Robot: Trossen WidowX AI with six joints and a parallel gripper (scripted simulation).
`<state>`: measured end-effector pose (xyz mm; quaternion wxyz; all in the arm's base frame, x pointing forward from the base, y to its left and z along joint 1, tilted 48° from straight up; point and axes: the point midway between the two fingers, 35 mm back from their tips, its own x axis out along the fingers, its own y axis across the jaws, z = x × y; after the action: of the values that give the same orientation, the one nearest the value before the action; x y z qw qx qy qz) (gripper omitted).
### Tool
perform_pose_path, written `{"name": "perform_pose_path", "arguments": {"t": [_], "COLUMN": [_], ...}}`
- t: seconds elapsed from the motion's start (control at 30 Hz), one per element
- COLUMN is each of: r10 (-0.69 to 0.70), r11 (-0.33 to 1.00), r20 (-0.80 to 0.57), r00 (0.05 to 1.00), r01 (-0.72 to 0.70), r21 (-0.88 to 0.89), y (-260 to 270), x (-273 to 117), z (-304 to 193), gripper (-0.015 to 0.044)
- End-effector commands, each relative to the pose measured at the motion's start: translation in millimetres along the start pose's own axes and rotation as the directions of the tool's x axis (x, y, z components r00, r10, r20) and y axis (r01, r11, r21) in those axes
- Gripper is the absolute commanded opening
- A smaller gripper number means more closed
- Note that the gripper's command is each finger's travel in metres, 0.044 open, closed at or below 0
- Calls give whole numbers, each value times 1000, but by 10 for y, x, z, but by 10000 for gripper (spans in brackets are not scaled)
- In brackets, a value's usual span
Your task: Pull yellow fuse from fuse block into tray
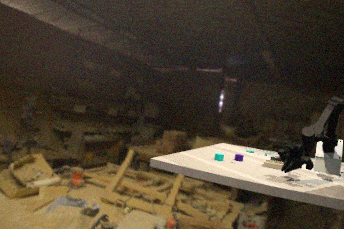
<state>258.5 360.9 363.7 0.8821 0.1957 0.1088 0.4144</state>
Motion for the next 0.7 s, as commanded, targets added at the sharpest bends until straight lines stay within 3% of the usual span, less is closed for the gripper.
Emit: {"name": "perform_pose_path", "arguments": {"t": [0.0,0.33,0.67], "r10": [-139,-370,-451], "r11": [990,926,832], "r20": [-105,-319,-527], "r00": [985,872,720], "r01": [135,374,553], "r21": [-42,-52,43], "y": [-717,-2173,-3370], "x": [119,-44,-599], "z": [-203,-562,-954], "gripper": [74,74,74]}}
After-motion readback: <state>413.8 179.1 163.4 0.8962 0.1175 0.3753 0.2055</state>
